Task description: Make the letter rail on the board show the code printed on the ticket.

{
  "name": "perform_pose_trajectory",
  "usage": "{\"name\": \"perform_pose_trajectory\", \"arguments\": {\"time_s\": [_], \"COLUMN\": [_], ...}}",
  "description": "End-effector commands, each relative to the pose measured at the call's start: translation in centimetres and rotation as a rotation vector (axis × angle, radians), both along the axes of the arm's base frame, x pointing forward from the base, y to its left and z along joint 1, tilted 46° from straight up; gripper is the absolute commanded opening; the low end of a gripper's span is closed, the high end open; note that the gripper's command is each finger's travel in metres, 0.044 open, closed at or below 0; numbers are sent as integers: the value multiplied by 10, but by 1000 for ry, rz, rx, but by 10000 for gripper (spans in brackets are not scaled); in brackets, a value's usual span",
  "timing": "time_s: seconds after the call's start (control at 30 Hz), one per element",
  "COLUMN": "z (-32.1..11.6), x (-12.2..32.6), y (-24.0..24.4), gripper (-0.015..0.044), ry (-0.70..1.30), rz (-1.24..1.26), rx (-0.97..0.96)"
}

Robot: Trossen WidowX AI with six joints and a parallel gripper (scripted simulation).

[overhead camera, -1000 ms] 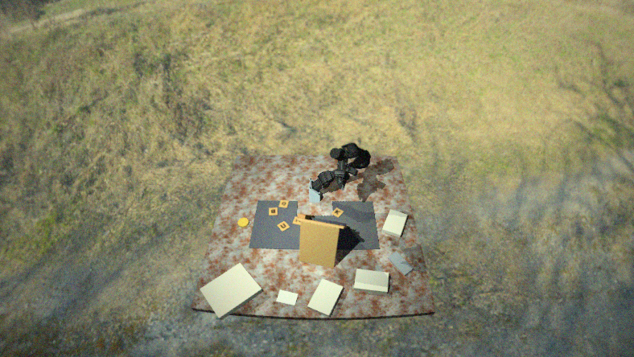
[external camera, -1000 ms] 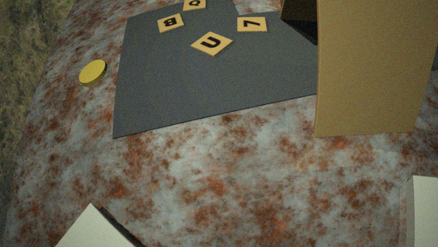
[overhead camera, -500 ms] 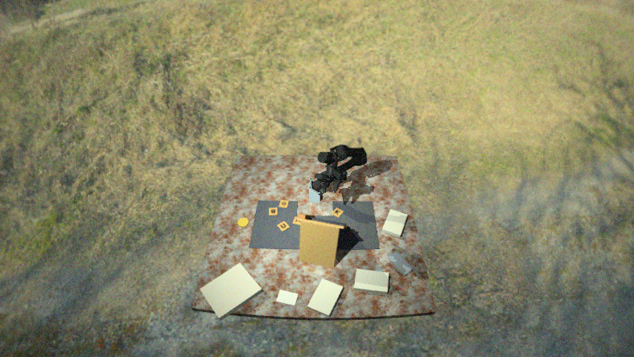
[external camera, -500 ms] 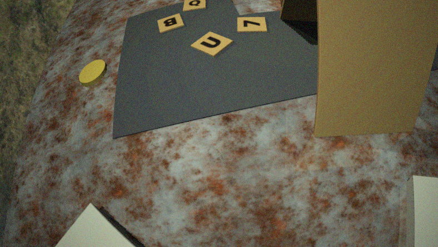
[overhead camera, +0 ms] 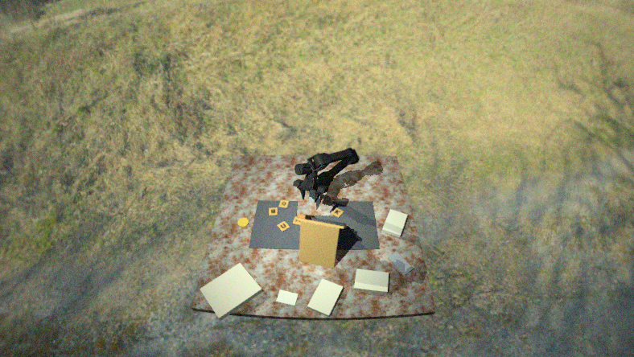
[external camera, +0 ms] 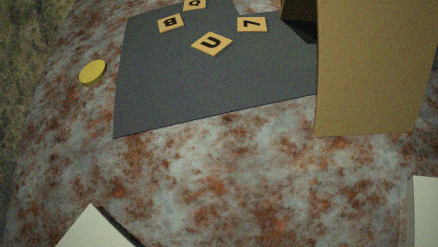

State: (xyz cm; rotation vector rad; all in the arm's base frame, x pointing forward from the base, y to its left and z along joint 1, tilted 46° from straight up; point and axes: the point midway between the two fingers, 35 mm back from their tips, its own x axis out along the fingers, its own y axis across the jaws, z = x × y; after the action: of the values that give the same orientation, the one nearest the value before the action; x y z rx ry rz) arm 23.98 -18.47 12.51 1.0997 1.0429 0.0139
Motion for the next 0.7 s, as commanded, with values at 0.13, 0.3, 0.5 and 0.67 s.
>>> {"name": "perform_pose_trajectory", "arguments": {"time_s": [0.13, 0.3, 0.5, 0.67], "z": [-101, -144, -196, -236], "x": [15, 16, 16, 15], "y": [-18, -15, -3, 13], "gripper": [340, 340, 340, 340], "ry": [567, 807, 1109, 1351], "rz": [-457, -655, -917, -1146], "rx": [419, 553, 686, 757]}}
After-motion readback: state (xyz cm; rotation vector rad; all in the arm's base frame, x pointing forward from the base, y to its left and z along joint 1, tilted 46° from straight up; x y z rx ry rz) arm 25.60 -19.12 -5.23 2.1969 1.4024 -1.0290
